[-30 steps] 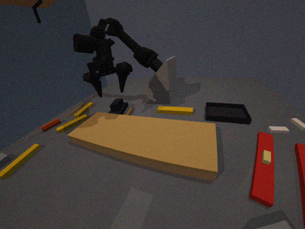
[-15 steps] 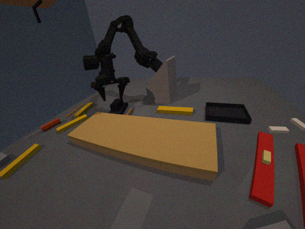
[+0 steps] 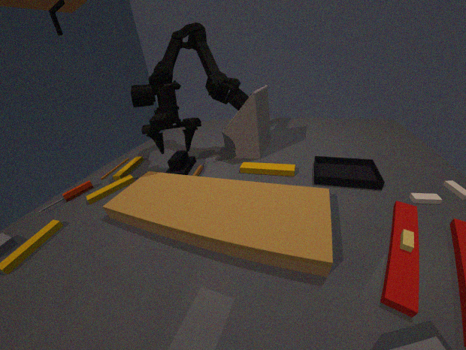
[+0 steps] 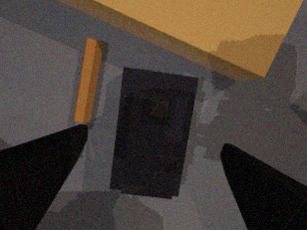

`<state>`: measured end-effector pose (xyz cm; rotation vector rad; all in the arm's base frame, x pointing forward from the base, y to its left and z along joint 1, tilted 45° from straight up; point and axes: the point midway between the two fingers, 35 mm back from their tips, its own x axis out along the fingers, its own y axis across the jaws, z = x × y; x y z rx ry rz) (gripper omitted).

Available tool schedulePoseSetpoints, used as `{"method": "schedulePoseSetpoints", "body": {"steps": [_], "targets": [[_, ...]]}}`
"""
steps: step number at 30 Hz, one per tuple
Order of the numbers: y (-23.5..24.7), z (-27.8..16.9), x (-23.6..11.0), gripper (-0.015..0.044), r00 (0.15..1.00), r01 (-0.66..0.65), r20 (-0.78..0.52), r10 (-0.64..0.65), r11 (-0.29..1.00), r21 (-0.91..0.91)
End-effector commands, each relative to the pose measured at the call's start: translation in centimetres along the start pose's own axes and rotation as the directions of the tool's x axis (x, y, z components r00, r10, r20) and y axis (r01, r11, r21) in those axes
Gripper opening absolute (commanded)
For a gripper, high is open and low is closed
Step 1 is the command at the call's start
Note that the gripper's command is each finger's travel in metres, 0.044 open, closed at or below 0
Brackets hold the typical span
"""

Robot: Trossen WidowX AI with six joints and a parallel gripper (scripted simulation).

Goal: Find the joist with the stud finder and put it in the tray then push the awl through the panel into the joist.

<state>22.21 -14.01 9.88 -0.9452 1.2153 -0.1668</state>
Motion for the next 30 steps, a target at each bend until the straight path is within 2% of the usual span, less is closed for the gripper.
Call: {"method": "schedulePoseSetpoints", "body": {"steps": [1, 29, 30], "targets": [[0.0, -0.1, 0.5, 0.0440, 1.000, 0.002, 0.003, -0.002, 1.000, -0.002], [0.0, -1.4, 4.6, 0.0440, 1.000, 0.004, 0.002, -0.004, 1.000, -0.003], [0.0, -1.4, 4.6, 0.0414, 1.000, 0.004, 0.002, -0.004, 1.000, -0.003]]}}
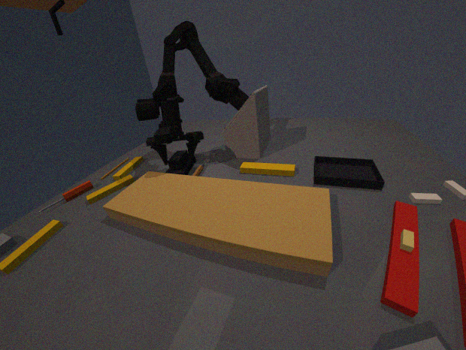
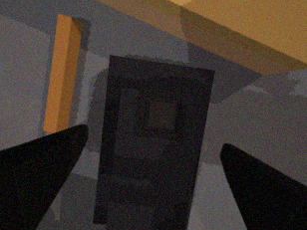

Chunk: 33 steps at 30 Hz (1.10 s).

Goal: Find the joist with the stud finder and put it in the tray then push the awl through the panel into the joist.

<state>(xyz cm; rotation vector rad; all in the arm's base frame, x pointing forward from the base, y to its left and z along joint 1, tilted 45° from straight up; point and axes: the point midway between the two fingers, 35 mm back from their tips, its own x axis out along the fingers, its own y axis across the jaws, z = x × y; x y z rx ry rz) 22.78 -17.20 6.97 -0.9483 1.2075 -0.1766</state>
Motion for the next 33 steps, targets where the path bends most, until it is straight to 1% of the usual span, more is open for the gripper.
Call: {"method": "schedulePoseSetpoints", "body": {"steps": [1, 3, 30, 33], "targets": [[0.19, -0.12, 0.40, 0.0387, 1.000, -0.006, 0.000, 0.006, 1.000, -0.007], [0.19, -0.12, 0.40, 0.0335, 1.000, -0.006, 0.000, 0.006, 1.000, -0.007], [0.19, -0.12, 0.40, 0.0155, 1.000, -0.006, 0.000, 0.006, 1.000, -0.007], [0.17, 0.13, 0.04, 0.0076, 1.000, -0.008, 0.000, 0.008, 1.000, -0.006]]}}
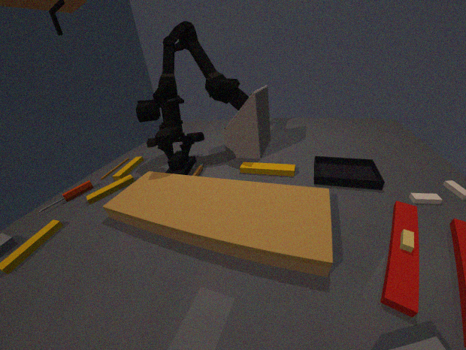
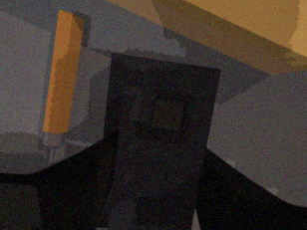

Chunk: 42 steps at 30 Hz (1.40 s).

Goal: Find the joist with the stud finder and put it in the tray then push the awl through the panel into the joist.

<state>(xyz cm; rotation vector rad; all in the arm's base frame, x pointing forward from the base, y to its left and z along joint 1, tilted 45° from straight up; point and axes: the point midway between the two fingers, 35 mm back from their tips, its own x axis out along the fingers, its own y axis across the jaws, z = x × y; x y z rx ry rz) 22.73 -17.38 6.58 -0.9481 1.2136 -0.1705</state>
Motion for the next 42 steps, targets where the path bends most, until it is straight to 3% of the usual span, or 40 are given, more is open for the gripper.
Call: {"method": "schedulePoseSetpoints", "body": {"steps": [1, 3, 22, 42], "targets": [[0.0, 0.4, -0.6, 0.0050, 1.000, -0.003, 0.003, 0.003, 1.000, -0.002], [-0.1, 0.8, -1.2, 0.0000, 1.000, -0.007, 0.003, 0.007, 1.000, -0.001], [0.0, 2.9, -9.7, 0.0000, 1.000, -0.005, 0.005, 0.005, 1.000, -0.001], [-2.9, 8.0, -9.4, 0.0000, 1.000, 0.018, 0.001, -0.018, 0.996, 0.092]]}}
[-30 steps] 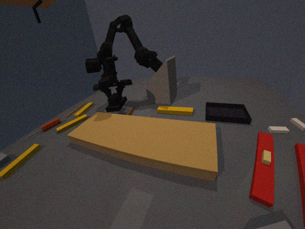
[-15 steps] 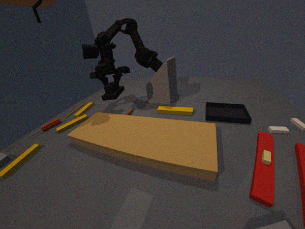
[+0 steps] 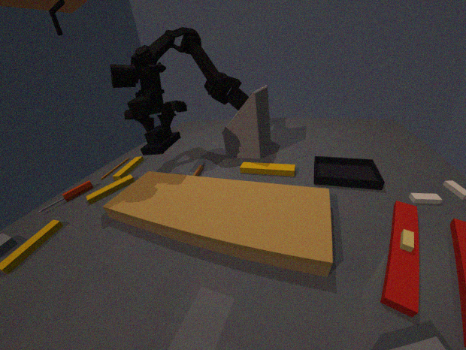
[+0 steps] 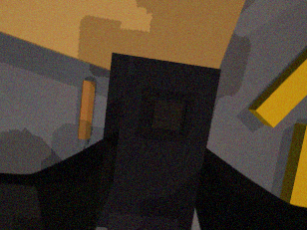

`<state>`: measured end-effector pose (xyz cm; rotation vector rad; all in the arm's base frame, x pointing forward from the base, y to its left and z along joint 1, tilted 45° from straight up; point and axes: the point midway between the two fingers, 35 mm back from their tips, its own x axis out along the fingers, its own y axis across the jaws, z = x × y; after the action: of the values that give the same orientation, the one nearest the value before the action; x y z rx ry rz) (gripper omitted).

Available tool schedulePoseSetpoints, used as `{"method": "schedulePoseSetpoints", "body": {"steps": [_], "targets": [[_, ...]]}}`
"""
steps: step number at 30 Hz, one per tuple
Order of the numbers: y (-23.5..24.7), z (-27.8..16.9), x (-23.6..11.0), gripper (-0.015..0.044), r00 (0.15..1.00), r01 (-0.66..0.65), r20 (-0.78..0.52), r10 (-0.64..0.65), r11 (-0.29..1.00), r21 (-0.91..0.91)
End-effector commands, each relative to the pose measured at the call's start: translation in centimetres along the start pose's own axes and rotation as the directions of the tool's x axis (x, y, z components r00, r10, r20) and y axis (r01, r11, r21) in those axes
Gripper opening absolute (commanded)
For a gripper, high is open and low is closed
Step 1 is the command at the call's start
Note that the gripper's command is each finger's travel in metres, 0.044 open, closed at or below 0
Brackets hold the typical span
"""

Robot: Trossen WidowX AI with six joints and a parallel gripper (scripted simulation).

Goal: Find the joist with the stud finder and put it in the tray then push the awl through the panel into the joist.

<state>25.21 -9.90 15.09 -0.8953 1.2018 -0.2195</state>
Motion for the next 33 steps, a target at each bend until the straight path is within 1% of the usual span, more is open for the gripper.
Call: {"method": "schedulePoseSetpoints", "body": {"steps": [1, 13, 24, 33], "targets": [[-0.7, 2.1, 0.1, 0.0000, 1.000, 0.010, 0.007, -0.011, 0.999, 0.032], [-1.7, 7.2, 1.0, 0.0000, 0.999, 0.032, 0.008, -0.033, 0.993, 0.110], [-1.6, 12.0, 2.2, 0.0000, 0.998, 0.052, 0.012, -0.055, 0.982, 0.181], [-1.6, 12.2, 2.8, 0.0000, 0.998, 0.053, 0.012, -0.056, 0.981, 0.185]]}}
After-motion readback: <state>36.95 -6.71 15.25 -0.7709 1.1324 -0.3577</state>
